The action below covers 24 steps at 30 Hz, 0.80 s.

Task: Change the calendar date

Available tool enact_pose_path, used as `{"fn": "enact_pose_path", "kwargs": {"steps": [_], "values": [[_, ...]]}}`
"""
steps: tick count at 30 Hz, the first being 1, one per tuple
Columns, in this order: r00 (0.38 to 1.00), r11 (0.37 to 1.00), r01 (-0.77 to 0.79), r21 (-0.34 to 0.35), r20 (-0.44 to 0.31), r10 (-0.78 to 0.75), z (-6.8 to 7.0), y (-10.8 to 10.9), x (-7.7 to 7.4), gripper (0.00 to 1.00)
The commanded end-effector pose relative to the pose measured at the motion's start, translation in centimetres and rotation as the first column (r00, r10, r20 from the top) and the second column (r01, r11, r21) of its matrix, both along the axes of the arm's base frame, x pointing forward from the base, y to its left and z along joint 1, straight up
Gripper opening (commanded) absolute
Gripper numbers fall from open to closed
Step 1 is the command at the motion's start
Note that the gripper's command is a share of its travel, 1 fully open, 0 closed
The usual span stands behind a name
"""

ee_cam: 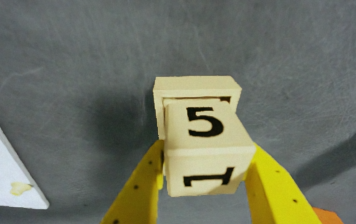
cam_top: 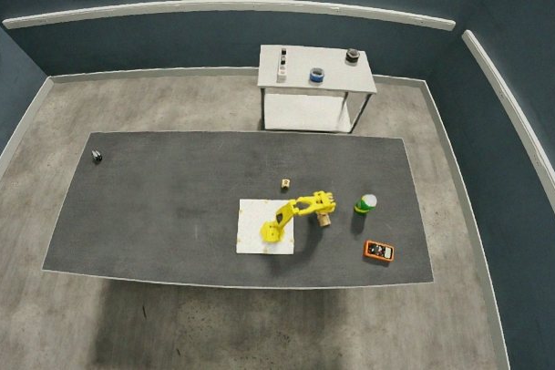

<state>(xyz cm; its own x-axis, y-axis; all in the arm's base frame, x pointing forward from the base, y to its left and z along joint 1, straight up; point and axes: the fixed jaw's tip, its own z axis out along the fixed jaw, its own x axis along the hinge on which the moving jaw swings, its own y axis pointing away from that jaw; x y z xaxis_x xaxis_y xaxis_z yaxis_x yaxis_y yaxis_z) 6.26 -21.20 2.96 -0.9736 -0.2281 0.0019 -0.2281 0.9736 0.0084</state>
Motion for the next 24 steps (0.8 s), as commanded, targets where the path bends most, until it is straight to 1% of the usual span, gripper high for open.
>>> {"fn": "enact_pose_path", "kwargs": {"steps": [1, 18, 24], "values": [[1.0, 1.0, 0.013, -0.007, 0.004, -0.013, 0.24, -0.16, -0.06, 0.0], [1.0, 1.0, 0.013, -0.007, 0.004, -0.013, 0.57, -0.19, -0.05, 0.0], [1.0, 1.0, 0.013, -0.009, 0.004, -0.013, 1.23, -0.25, -0.03, 0.0]]}}
